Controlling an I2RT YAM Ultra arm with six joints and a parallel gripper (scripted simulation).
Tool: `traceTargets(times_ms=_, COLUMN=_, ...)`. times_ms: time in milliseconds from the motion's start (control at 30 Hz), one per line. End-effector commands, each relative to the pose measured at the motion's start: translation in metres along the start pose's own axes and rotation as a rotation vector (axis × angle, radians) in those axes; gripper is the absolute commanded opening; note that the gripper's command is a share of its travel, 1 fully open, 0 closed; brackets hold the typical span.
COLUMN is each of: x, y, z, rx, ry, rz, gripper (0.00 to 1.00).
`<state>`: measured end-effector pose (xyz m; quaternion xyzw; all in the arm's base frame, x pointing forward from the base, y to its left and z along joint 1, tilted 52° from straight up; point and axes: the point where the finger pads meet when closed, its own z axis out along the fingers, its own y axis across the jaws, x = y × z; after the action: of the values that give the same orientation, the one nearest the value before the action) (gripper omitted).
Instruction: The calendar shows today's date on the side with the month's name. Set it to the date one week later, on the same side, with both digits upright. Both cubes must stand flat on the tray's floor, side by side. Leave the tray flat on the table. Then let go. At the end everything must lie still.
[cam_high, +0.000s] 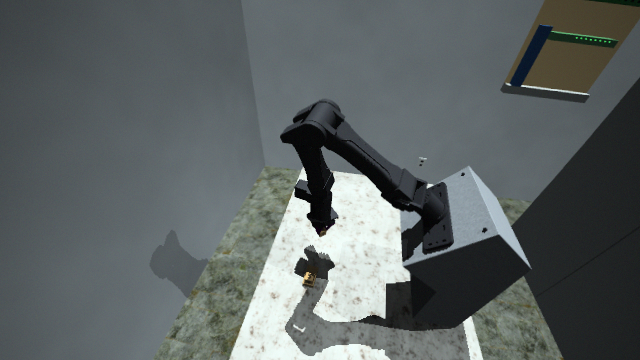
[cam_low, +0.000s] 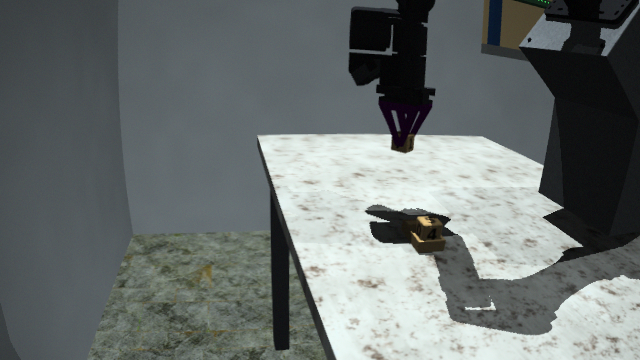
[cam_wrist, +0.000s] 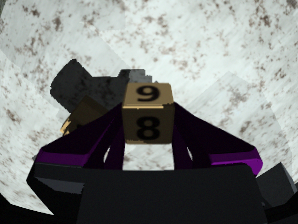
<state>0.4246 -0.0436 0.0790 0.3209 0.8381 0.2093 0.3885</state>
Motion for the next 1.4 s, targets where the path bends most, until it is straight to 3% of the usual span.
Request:
traceTargets(times_ms=0, x=0.000, y=0.001, z=-0.001, rx=0.021, ry=-0.013, rz=-0.190, gripper=0.26)
traceTargets(times_ms=167, x=0.003, y=0.005, z=-0.001, rx=0.022, ry=-0.011, rz=-0.280, gripper=0.26)
traceTargets(times_ms=233, x=0.008, y=0.011, z=0.000, rx=0.024, ry=-0.008, rz=-0.416, gripper=0.26)
traceTargets(times_ms=667, x=0.026, y=0.031, z=0.000, rx=0.027, ry=0.002, rz=-0.900, gripper=0.26)
traceTargets(times_ms=767, x=0.027, y=0.032, z=0.000, rx=0.027, ry=0.002, rz=-0.919, gripper=0.26)
traceTargets(times_ms=800, x=0.031, y=0.036, z=0.000, rx=0.027, ry=0.004, rz=-1.019, gripper=0.26)
traceTargets(times_ms=1233, x=0.049, y=0.056, z=-0.002, rx=0.026, ry=0.009, rz=-1.501, gripper=0.26)
traceTargets(times_ms=1333, x=0.050, y=0.056, z=-0.002, rx=0.026, ry=0.009, rz=-1.513, gripper=0.26)
traceTargets(times_ms=1367, x=0.053, y=0.060, z=-0.003, rx=0.026, ry=0.009, rz=-1.605, gripper=0.26)
